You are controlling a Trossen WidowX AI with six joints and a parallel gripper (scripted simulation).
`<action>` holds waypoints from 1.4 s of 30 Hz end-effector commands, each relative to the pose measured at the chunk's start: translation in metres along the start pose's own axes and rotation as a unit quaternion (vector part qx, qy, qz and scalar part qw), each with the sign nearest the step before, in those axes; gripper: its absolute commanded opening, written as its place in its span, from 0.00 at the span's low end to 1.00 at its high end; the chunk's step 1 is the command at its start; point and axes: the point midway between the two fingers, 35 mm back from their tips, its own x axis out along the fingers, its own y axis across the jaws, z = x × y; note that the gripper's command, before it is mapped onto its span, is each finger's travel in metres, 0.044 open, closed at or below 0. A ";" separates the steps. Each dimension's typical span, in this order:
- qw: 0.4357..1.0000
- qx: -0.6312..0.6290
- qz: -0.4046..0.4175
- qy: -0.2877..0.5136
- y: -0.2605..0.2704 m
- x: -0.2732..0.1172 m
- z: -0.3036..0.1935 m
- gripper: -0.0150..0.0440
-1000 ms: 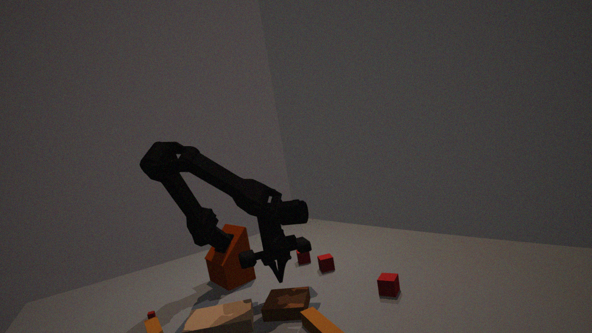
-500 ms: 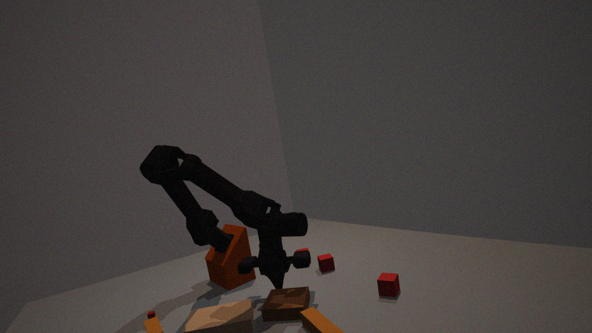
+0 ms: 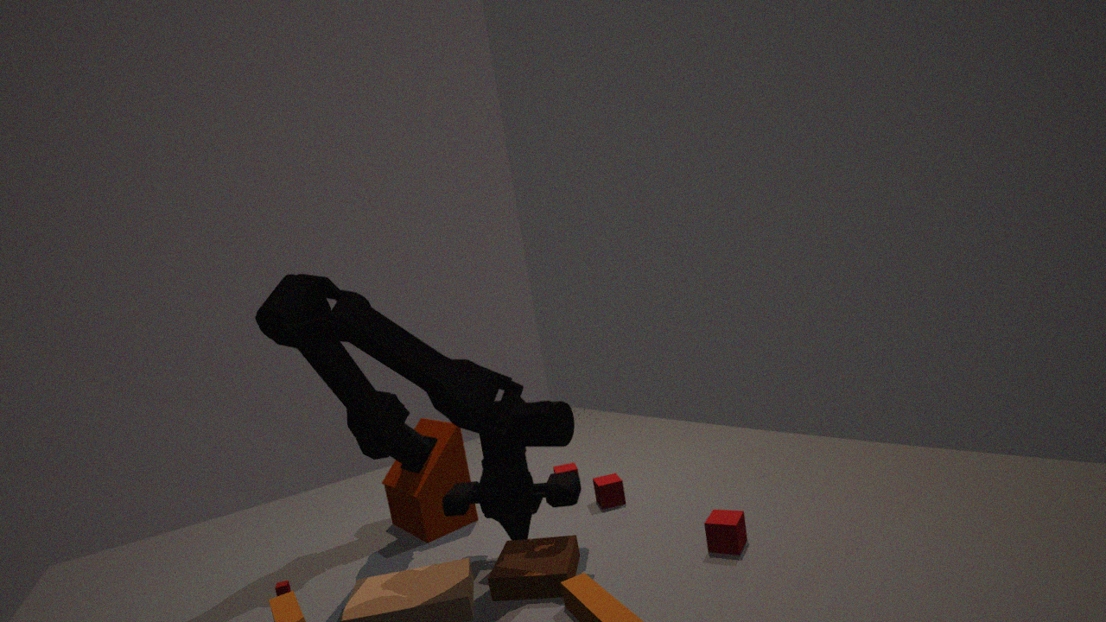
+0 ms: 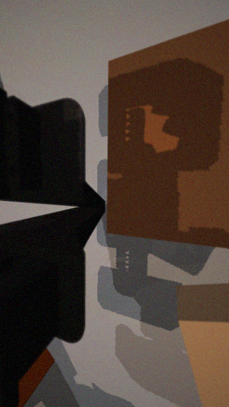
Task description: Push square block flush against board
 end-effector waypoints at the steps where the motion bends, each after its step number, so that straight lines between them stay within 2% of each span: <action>1: 1.000 -0.001 0.001 -0.002 0.002 -0.001 0.007 0.25; 42: 1.000 -0.001 0.002 -0.003 0.009 -0.002 0.069 0.25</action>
